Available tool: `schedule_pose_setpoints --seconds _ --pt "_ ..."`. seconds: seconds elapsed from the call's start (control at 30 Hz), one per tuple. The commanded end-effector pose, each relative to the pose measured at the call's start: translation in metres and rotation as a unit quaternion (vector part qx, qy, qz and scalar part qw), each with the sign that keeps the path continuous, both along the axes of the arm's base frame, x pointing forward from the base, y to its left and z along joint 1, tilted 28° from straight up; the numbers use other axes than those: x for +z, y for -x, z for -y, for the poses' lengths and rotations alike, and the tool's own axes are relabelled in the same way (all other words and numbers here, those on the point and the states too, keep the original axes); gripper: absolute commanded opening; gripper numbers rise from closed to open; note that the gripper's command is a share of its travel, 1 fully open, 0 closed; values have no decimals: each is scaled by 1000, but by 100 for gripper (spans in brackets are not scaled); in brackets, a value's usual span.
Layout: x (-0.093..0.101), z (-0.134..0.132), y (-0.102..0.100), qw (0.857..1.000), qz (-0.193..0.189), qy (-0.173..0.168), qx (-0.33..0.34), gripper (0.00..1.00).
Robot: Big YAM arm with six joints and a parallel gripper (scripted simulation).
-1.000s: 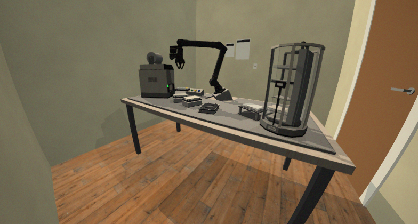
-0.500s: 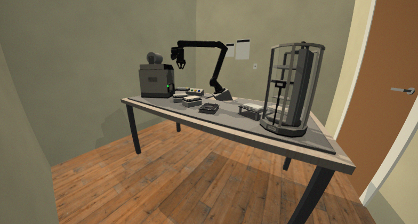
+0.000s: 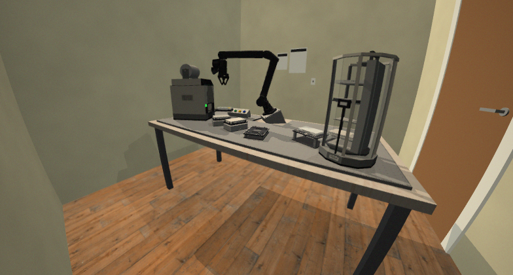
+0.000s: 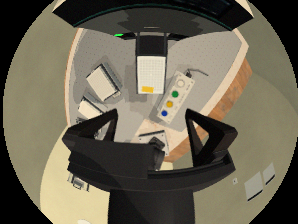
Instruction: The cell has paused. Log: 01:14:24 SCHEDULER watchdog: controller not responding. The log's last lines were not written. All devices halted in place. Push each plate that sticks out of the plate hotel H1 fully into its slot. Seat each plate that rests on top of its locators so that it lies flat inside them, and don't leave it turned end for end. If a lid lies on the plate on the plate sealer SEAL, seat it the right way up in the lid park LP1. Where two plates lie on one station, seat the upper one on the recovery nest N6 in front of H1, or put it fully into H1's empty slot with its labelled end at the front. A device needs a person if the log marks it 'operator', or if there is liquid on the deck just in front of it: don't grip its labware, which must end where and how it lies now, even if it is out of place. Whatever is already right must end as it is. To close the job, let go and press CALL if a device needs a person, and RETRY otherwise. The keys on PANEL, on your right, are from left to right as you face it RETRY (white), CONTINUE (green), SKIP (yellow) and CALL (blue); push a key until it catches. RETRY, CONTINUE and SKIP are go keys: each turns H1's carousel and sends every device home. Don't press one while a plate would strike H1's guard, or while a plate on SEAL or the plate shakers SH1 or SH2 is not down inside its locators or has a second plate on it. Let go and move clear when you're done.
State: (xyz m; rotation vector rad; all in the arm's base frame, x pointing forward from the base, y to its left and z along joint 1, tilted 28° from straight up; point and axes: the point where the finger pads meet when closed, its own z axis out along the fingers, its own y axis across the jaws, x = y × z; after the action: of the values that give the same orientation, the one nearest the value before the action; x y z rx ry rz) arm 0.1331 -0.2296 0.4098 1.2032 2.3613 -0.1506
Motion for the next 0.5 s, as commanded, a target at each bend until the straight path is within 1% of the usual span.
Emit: schedule_pose_setpoints --seconds 0.0,0.47 --pt "-8 -1 -3 1000 -1 -24 -8 100" --pt "-7 -2 -2 1000 -1 -21 -6 100"
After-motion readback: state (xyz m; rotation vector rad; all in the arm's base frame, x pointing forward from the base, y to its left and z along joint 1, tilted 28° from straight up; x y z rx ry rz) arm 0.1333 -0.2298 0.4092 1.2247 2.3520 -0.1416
